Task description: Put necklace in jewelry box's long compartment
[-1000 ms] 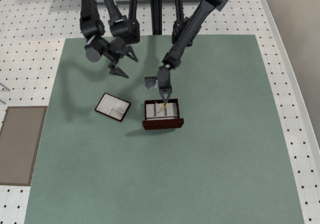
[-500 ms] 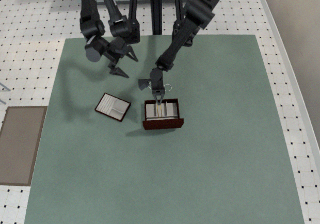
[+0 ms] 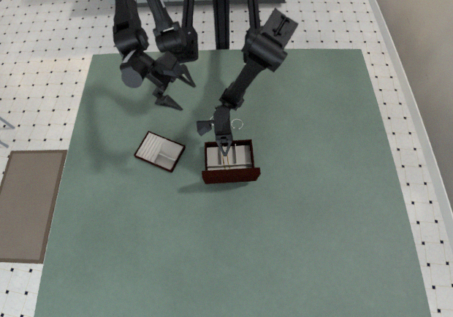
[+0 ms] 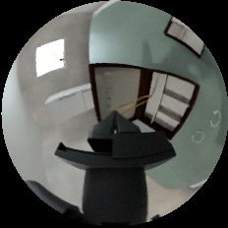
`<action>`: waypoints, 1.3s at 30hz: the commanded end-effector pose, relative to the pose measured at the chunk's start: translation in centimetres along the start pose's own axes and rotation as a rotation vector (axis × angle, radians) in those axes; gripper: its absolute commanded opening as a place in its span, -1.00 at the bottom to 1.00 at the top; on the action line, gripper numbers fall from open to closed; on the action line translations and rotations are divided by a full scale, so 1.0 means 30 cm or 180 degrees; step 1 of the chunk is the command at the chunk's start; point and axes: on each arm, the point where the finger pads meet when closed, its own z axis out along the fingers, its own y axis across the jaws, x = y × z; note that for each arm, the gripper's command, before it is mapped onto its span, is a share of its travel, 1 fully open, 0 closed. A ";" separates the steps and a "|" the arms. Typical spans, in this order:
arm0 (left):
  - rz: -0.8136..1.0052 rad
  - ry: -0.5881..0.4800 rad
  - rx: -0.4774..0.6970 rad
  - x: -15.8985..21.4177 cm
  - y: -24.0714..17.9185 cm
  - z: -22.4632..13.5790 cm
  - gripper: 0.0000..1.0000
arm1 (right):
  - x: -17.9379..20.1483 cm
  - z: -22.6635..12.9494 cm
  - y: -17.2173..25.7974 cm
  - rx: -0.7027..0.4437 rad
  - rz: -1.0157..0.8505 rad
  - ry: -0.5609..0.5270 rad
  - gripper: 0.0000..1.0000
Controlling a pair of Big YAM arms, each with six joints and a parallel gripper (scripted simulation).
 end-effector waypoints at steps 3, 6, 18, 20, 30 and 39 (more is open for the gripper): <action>-0.0001 0.0014 -0.0064 0.013 -0.003 0.024 -1.00 | -0.085 -0.052 -0.077 0.0140 -0.0133 -0.0100 1.00; 0.0002 0.0018 -0.0056 0.023 -0.010 0.026 -1.00 | -0.085 -0.052 -0.077 0.0140 -0.0133 -0.0100 1.00; 0.0042 0.0086 0.0055 0.108 -0.128 0.087 -1.00 | -0.085 -0.052 -0.077 0.0140 -0.0133 -0.0100 1.00; 0.0046 0.0095 0.0073 0.132 -0.162 0.107 -1.00 | -0.085 -0.052 -0.077 0.0140 -0.0133 -0.0100 1.00; 0.0010 0.0038 -0.0022 0.217 -0.281 0.232 -1.00 | -0.085 -0.052 -0.077 0.0140 -0.0133 -0.0100 1.00; 0.0011 0.0063 0.0019 0.293 -0.392 0.304 -1.00 | -0.085 -0.052 -0.077 0.0140 -0.0133 -0.0100 1.00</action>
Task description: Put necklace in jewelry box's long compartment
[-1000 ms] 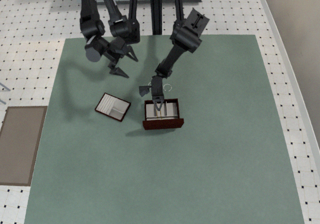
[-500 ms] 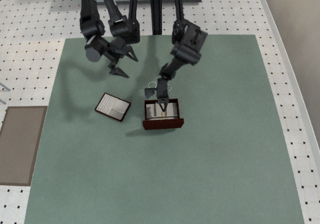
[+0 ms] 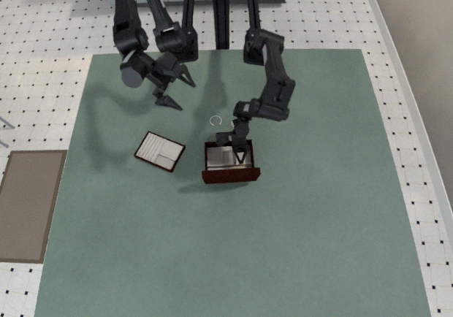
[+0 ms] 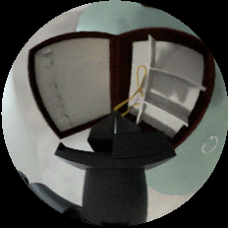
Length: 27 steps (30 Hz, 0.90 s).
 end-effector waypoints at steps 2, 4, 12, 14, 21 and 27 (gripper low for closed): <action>0.0046 -0.0001 -0.0146 0.054 -0.038 0.072 -1.00 | -0.085 -0.052 -0.077 0.0140 -0.0133 -0.0100 1.00; 0.0046 -0.0001 -0.0146 0.054 -0.038 0.072 -1.00 | -0.085 -0.052 -0.077 0.0140 -0.0133 -0.0100 1.00; 0.0039 -0.0027 -0.0206 0.057 -0.037 0.097 -0.77 | -0.085 -0.052 -0.077 0.0140 -0.0133 -0.0100 1.00; 0.0038 -0.0026 -0.0211 0.057 -0.036 0.098 -0.38 | -0.085 -0.052 -0.077 0.0140 -0.0133 -0.0100 1.00; 0.0059 -0.0083 -0.0164 0.032 -0.054 0.059 -0.38 | -0.085 -0.052 -0.077 0.0140 -0.0133 -0.0100 1.00; -0.0018 -0.0110 -0.0221 0.025 -0.023 -0.016 -0.38 | -0.085 -0.052 -0.077 0.0140 -0.0133 -0.0100 1.00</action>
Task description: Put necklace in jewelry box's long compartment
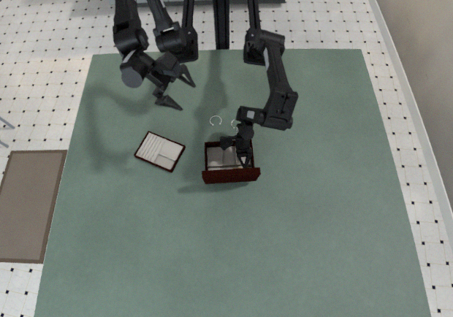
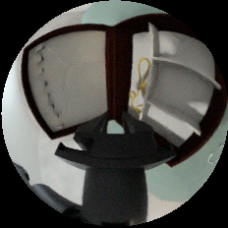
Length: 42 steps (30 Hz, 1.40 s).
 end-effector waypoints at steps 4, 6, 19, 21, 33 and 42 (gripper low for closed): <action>-0.0036 -0.0056 -0.0012 -0.018 0.056 -0.148 0.30 | -0.085 -0.052 -0.077 0.0140 -0.0133 -0.0100 1.00; -0.0036 -0.0054 0.0053 -0.017 0.055 -0.200 0.30 | -0.085 -0.052 -0.077 0.0140 -0.0133 -0.0100 1.00; -0.0238 -0.0106 0.0618 -0.023 0.004 -0.387 0.30 | -0.085 -0.052 -0.077 0.0140 -0.0133 -0.0100 1.00; -0.0326 -0.0123 0.0709 -0.015 0.022 -0.386 0.30 | -0.085 -0.052 -0.077 0.0140 -0.0133 -0.0100 1.00; -0.0692 -0.0346 0.1015 -0.051 0.156 -0.350 0.30 | -0.085 -0.052 -0.077 0.0140 -0.0133 -0.0100 1.00; -0.0965 -0.0593 0.1336 -0.090 0.257 -0.353 0.30 | -0.085 -0.052 -0.077 0.0140 -0.0133 -0.0100 1.00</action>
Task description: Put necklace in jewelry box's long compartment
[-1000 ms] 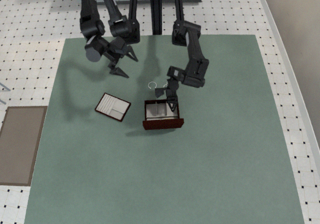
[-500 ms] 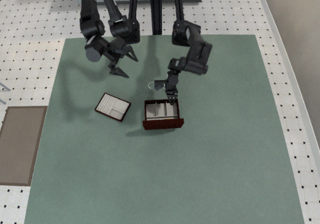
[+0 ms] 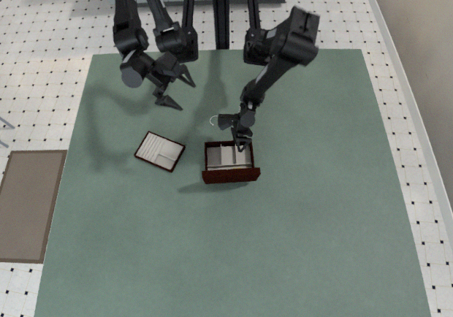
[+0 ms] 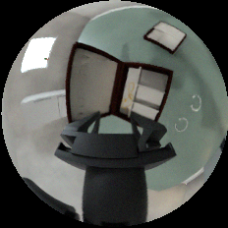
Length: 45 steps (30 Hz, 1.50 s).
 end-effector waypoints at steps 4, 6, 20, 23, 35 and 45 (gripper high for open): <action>-0.0397 -0.0113 0.0399 -0.023 0.076 -0.013 0.30 | -0.085 -0.052 -0.077 0.0140 -0.0133 -0.0100 1.00; -0.0499 -0.0189 0.0516 -0.041 0.106 -0.023 0.30 | -0.085 -0.052 -0.077 0.0140 -0.0133 -0.0100 1.00; -0.1019 -0.0697 0.1178 -0.156 0.277 -0.085 0.30 | -0.085 -0.052 -0.077 0.0140 -0.0133 -0.0100 1.00; -0.1107 -0.0783 0.1344 -0.174 0.288 -0.088 0.30 | -0.085 -0.052 -0.077 0.0140 -0.0133 -0.0100 1.00; -0.1083 -0.0846 0.1371 -0.184 0.301 -0.092 0.30 | -0.085 -0.052 -0.077 0.0140 -0.0133 -0.0100 1.00; -0.1082 -0.0842 0.1369 -0.184 0.301 -0.092 0.30 | -0.085 -0.052 -0.077 0.0140 -0.0133 -0.0100 1.00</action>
